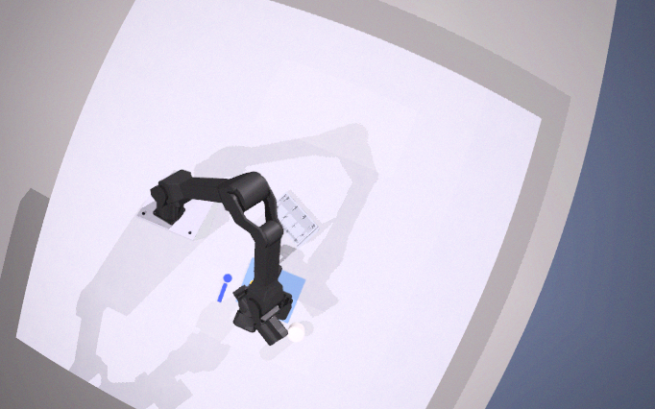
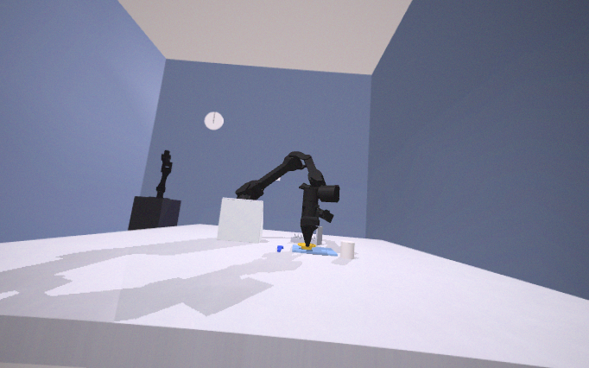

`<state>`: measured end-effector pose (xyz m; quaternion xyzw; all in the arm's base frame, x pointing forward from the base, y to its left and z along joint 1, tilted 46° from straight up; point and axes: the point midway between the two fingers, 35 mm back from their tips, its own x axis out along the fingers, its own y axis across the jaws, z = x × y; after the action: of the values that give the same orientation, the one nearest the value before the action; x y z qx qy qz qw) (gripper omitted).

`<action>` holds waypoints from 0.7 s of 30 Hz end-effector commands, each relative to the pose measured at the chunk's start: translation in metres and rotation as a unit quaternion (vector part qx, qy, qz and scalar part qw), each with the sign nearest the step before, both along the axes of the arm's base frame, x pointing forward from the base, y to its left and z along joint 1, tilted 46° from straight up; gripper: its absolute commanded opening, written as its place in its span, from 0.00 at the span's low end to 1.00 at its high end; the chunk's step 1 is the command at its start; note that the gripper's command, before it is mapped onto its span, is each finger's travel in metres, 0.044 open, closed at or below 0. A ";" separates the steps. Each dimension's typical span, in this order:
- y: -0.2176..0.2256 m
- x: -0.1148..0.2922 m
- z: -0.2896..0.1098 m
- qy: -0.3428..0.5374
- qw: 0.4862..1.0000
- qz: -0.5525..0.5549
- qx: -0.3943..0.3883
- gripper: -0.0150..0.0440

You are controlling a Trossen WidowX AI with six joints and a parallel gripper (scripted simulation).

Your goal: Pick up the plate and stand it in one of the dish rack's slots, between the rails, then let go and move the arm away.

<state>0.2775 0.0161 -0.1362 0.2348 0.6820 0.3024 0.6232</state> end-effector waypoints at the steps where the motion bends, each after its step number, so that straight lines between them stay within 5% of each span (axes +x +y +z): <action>1: 0.004 -0.002 -0.004 0.001 1.000 -0.003 0.002 0.93; 21: 0.008 -0.003 -0.008 0.001 1.000 -0.003 0.003 0.79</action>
<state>0.2740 0.0236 -0.1440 0.2364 0.6821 0.3027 0.6222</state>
